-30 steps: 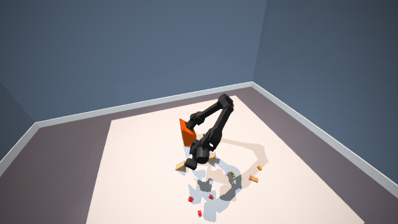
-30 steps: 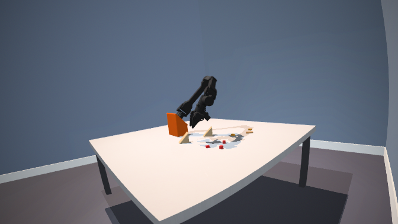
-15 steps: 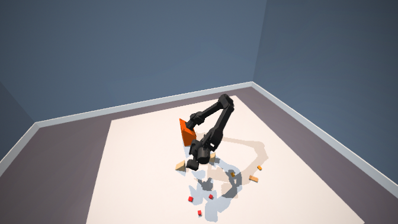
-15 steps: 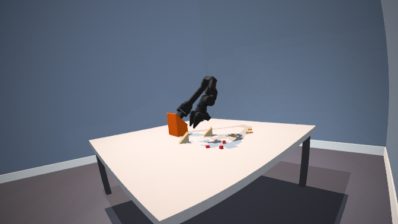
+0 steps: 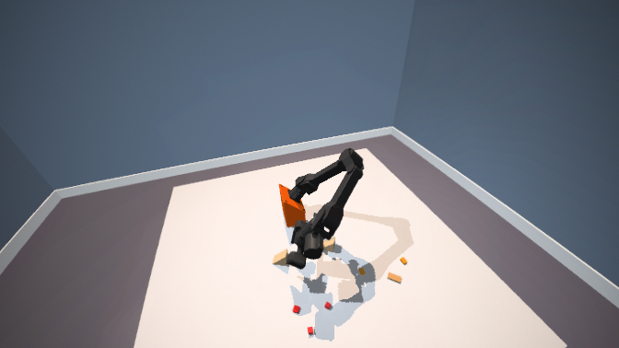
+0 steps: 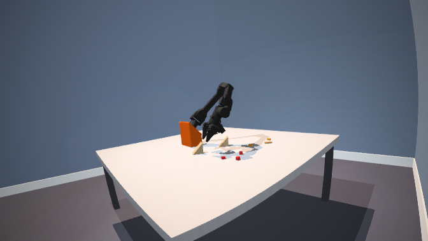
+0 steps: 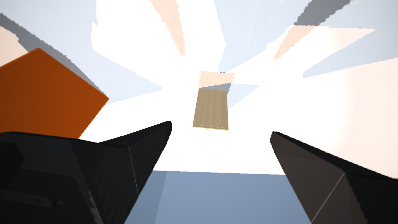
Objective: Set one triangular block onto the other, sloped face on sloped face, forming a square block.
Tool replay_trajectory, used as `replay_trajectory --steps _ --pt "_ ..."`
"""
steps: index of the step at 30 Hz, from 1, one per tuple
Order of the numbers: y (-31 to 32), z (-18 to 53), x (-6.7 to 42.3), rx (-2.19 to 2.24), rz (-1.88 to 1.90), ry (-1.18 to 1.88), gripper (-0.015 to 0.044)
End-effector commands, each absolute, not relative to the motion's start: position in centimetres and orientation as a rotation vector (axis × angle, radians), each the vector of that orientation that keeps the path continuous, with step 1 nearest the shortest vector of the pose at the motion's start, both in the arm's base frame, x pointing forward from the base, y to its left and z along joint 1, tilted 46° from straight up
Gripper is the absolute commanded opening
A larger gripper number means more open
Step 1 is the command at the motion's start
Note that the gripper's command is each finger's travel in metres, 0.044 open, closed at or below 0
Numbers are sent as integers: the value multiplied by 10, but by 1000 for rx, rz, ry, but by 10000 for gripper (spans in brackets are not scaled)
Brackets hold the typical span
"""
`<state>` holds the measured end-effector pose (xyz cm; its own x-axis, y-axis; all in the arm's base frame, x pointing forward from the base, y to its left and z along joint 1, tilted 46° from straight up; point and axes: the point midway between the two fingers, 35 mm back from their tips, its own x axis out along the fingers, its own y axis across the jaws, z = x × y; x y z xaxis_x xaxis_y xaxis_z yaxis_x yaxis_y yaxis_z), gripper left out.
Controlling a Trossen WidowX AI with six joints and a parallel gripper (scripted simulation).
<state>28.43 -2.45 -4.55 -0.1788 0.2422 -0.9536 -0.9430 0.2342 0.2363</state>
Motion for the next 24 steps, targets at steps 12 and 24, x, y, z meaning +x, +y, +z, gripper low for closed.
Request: replay_trajectory --steps 12,24 --pt "-17 -72 275 -726 1259 1323 440" --pt "-13 -90 271 -728 1260 1322 440"
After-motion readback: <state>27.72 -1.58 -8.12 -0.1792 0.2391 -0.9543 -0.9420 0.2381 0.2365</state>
